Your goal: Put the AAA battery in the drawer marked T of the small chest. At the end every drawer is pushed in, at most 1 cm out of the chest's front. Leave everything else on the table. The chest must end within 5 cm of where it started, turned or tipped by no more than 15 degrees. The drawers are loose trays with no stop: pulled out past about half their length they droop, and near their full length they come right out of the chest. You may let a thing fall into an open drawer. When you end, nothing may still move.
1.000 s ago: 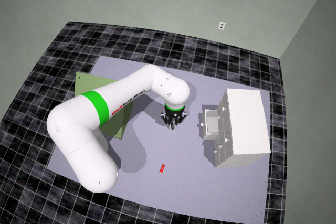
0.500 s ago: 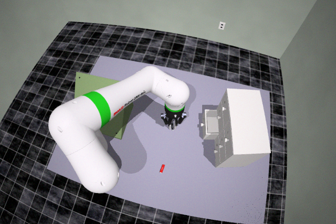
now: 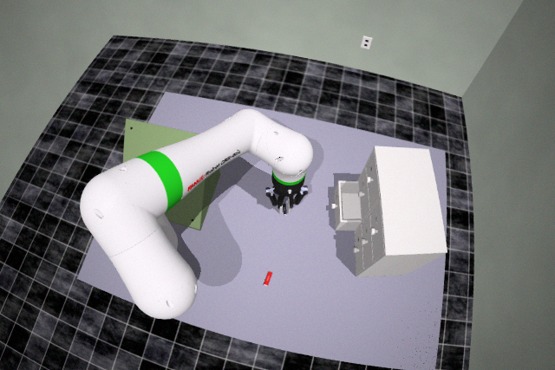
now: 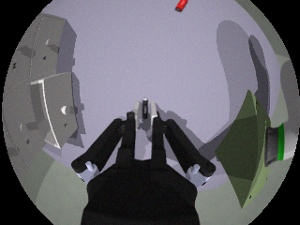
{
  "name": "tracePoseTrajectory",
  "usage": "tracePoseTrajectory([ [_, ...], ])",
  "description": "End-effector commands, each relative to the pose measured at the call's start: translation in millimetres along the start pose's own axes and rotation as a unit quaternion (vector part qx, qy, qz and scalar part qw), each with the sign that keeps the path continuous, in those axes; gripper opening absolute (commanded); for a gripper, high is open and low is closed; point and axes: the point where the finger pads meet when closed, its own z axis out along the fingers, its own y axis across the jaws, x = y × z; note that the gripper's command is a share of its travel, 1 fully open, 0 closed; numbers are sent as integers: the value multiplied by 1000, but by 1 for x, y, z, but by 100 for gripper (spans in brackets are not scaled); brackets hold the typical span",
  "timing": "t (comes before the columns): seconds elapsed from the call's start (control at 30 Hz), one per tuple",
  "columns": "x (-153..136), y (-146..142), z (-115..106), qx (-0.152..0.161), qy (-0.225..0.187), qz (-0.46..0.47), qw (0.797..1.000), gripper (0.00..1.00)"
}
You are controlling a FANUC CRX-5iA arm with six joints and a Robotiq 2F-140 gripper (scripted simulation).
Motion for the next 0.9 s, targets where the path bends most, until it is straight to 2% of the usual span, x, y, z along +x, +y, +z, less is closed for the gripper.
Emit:
tracePoseTrajectory([
  [0.0, 0, 0, 0, 0, 0, 0, 1000, 3],
  [0.7, 0, 0, -2, 0, 0, 0, 1000, 3],
  [0.77, 0, 0, -12, 0, 0, 0, 1000, 3],
  [0.87, 0, 0, -44, 0, 0, 0, 1000, 3],
])
